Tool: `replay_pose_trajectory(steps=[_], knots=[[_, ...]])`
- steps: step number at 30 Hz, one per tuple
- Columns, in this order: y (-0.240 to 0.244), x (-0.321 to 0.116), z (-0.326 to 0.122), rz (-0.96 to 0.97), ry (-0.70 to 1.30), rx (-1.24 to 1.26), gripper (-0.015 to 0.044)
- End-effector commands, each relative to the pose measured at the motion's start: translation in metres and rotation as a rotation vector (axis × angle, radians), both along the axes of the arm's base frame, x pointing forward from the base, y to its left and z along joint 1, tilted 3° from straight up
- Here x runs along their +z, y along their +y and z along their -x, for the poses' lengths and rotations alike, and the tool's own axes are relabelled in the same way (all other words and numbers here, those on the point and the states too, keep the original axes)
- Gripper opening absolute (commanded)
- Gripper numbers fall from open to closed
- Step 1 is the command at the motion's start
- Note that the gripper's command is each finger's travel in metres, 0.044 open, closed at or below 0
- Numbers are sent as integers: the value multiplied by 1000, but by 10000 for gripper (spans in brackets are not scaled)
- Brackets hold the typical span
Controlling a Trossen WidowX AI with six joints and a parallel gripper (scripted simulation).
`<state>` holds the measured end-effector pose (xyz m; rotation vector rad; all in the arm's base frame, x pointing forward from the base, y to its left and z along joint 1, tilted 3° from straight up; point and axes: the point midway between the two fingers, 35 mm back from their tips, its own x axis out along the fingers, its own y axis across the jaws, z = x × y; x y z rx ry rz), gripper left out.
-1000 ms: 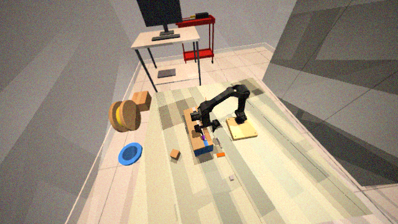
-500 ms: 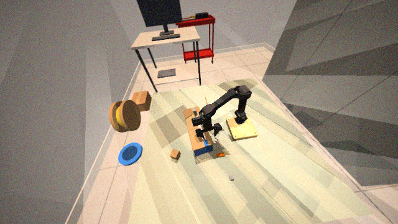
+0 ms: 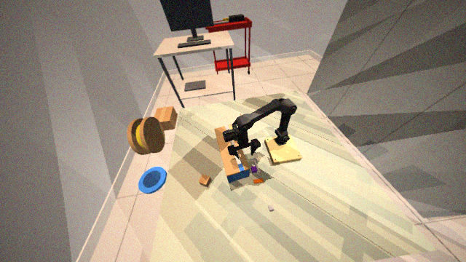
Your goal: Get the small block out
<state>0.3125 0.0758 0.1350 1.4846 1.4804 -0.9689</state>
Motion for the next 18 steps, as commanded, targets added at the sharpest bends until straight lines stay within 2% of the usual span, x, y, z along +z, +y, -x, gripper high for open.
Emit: replay_pose_trajectory(steps=[1,4,5,18], knots=[[0,-1,0,2,-7,17,374],[4,0,3,35,-116,254,295],[5,0,5,49,-162,356,285],[24,6,20,262,-642,1724,285]])
